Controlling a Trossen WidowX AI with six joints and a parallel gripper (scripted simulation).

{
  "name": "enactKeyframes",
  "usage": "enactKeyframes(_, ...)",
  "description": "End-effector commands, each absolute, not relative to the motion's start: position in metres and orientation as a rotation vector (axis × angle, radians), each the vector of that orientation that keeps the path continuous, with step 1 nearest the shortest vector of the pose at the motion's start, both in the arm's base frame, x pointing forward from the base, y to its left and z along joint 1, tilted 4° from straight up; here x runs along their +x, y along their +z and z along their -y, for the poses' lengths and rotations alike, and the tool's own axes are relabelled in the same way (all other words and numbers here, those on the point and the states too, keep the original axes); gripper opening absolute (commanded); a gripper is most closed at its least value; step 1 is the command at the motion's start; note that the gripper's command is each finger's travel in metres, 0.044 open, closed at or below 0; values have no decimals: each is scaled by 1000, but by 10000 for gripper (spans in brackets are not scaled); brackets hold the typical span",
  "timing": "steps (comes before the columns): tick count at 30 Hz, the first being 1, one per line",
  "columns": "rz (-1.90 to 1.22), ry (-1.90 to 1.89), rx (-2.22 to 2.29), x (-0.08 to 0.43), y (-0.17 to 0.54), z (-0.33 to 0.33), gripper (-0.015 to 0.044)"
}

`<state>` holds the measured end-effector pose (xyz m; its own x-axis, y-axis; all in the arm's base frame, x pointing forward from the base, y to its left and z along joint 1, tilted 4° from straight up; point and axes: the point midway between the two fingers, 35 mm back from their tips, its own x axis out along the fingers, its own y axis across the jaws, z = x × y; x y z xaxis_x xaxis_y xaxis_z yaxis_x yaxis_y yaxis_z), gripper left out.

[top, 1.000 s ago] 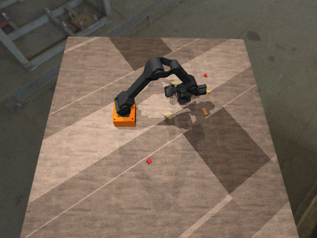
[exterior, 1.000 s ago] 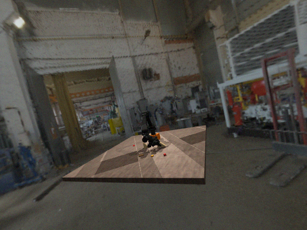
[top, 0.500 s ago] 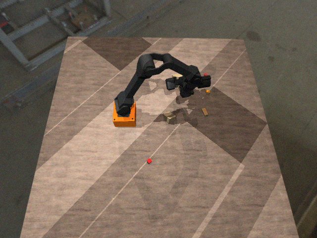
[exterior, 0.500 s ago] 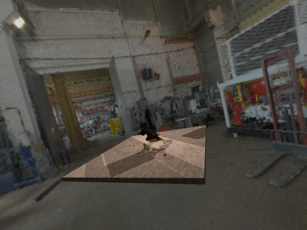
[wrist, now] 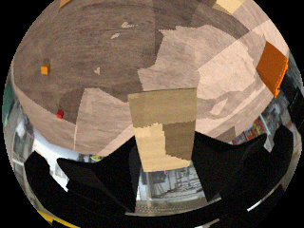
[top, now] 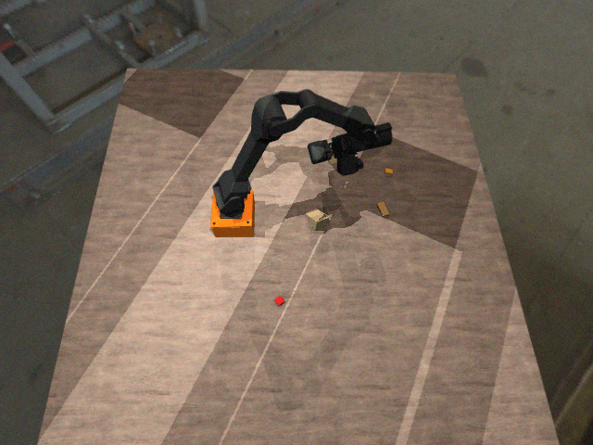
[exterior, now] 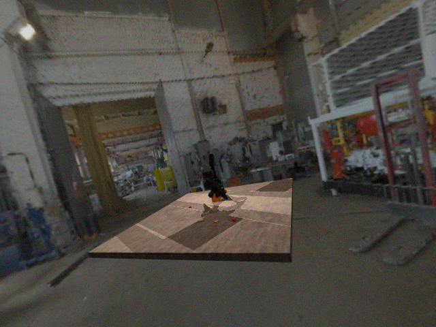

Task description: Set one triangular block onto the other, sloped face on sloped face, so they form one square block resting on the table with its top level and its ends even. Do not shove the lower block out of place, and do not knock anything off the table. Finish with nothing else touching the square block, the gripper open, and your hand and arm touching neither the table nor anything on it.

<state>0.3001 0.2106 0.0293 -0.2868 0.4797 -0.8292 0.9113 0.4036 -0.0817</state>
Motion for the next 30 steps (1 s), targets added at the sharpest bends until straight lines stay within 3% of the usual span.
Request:
enactKeyframes(1,-1827,-773,1101,300,33,-215,0)
enactKeyframes(15,-1463,-853,832,301,49,-224,0)
enactKeyframes(30,-1456,-855,827,293,69,-183,0)
